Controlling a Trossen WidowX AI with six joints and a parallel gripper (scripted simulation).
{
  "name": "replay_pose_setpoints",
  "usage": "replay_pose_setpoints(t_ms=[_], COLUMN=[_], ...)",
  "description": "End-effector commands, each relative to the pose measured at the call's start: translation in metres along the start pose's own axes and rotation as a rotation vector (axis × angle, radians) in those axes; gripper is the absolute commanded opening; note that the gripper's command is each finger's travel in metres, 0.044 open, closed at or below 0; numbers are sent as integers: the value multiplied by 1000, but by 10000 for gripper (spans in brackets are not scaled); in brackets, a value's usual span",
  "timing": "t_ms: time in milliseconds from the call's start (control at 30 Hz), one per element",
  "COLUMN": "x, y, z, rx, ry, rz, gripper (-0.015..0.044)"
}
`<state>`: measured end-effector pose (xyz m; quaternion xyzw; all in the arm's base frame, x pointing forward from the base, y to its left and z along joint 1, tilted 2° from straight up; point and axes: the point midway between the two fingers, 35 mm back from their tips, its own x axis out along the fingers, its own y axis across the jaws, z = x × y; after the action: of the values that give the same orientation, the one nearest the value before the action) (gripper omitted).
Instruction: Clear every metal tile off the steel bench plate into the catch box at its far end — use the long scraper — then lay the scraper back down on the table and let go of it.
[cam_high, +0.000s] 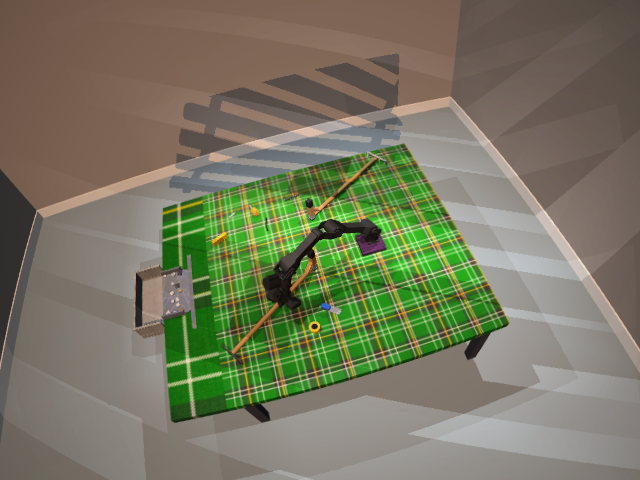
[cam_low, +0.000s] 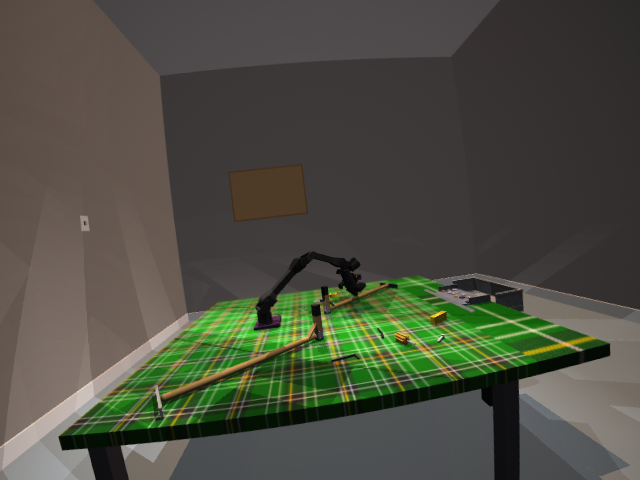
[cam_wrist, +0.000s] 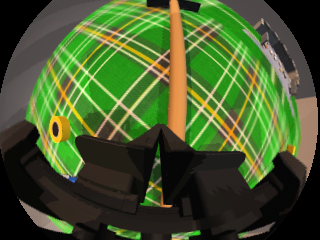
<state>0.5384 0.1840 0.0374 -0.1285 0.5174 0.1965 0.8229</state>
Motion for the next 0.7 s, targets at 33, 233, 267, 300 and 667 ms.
replay_pose_setpoints(t_ms=[33,233,267,300,667], x=[6,6,6,6,-8], y=[-12,-17,-18,-19,-14], z=[-3,-2,-2,-2,7], rx=[3,3,3,3,0], ry=[11,11,11,11,-8], rz=[-6,-7,-7,-7,-3], gripper=[0,0,0,0,0])
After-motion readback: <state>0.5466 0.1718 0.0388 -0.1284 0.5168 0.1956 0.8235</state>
